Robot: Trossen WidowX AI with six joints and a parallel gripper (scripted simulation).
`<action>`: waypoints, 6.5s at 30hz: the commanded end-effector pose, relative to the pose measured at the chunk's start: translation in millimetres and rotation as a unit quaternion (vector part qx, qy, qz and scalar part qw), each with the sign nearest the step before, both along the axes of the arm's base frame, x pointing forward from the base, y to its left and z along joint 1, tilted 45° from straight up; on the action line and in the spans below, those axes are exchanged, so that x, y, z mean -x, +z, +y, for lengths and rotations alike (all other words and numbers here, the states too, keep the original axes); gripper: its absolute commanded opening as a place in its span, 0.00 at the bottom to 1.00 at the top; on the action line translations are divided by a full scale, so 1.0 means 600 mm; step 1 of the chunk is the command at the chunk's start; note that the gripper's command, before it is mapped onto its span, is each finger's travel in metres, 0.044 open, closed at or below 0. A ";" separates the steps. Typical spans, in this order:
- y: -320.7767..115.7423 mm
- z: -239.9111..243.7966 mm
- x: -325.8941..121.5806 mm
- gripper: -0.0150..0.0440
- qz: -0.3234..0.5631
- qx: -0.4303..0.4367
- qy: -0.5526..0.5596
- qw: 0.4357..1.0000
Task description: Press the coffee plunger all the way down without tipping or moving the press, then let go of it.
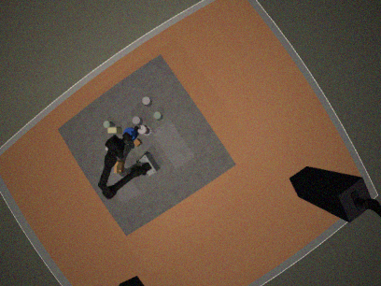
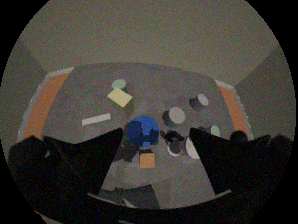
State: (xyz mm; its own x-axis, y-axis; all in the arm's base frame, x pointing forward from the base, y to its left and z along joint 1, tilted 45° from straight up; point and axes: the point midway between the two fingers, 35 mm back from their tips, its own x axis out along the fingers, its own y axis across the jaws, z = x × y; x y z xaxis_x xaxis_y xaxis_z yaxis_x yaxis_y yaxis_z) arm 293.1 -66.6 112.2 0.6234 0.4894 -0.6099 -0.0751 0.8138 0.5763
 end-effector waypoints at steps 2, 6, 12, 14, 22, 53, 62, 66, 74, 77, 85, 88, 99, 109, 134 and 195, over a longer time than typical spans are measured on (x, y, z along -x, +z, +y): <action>-0.008 -0.120 0.014 1.00 0.006 -0.020 -0.123 0.992; -0.020 -0.223 0.050 1.00 0.009 -0.036 -0.226 0.973; -0.036 -0.248 0.068 1.00 0.009 -0.042 -0.262 0.964; -0.052 -0.233 0.068 1.00 0.009 -0.042 -0.262 0.964; -0.096 -0.187 0.072 1.00 0.008 -0.042 -0.262 0.964; -0.136 -0.177 0.019 0.87 0.008 -0.042 -0.263 0.964; -0.136 -0.177 0.019 0.47 0.008 -0.042 -0.263 0.964; -0.136 -0.177 0.019 0.46 0.008 -0.042 -0.263 0.964; -0.138 -0.175 0.018 0.46 0.008 -0.042 -0.263 0.964; -0.144 -0.172 0.017 0.46 0.008 -0.042 -0.263 0.964; -0.162 -0.160 0.014 0.46 0.009 -0.042 -0.263 0.964; -0.169 -0.155 0.013 0.46 0.009 -0.042 -0.263 0.964; -0.194 -0.137 0.010 0.46 0.009 -0.041 -0.263 0.964; -0.215 -0.119 0.007 0.46 0.009 -0.042 -0.263 0.964; -0.261 -0.086 -0.014 0.46 0.007 -0.044 -0.264 0.964; -0.261 -0.103 -0.028 0.81 -0.001 -0.041 -0.266 0.963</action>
State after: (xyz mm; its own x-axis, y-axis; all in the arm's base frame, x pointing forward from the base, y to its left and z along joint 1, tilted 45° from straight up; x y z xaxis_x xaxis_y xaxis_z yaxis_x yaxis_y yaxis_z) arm 310.4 -128.7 -43.7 0.8030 0.1472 -0.5775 0.3365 0.6878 0.6432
